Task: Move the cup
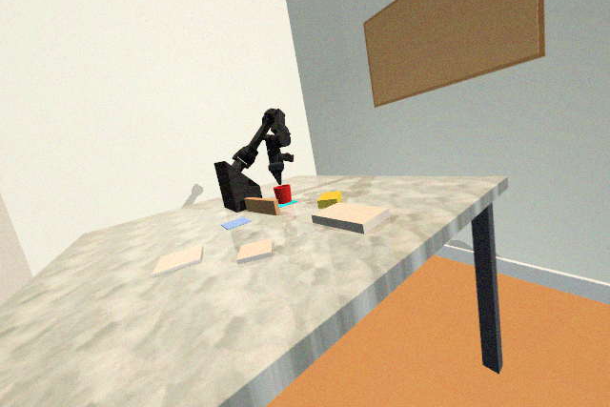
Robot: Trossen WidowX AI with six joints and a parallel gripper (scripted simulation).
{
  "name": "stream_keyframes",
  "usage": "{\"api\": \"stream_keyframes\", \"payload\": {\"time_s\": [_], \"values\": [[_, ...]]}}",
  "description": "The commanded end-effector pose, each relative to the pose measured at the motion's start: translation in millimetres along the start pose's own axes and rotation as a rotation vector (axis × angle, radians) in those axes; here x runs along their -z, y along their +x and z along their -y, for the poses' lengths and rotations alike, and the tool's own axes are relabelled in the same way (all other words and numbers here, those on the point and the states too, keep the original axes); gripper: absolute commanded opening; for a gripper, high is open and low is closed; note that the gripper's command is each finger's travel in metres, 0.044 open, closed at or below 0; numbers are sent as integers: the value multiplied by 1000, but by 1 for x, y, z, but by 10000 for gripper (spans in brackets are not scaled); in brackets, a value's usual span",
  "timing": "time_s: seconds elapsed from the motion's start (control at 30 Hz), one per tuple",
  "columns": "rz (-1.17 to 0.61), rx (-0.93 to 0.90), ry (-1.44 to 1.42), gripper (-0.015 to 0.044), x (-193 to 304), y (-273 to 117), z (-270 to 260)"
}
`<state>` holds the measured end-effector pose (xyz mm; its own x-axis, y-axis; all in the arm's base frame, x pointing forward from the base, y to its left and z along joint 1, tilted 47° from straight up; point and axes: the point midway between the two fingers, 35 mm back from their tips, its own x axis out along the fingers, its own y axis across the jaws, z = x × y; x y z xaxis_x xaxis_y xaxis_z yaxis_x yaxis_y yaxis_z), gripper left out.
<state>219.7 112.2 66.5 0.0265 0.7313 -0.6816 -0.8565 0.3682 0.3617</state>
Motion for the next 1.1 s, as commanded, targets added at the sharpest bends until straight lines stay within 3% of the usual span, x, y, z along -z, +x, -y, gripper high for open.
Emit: {"api": "stream_keyframes", "payload": {"time_s": [0.0, 0.27, 0.67, 1.07], "values": [[6, 1, -5, 128, -1, -5, 0], [6, 0, -4, 128, 1, -12, 0], [-1, 1, 1, 440, 2, -14, 1], [-2, 3, -2, 440, 3, -54, 3]]}}
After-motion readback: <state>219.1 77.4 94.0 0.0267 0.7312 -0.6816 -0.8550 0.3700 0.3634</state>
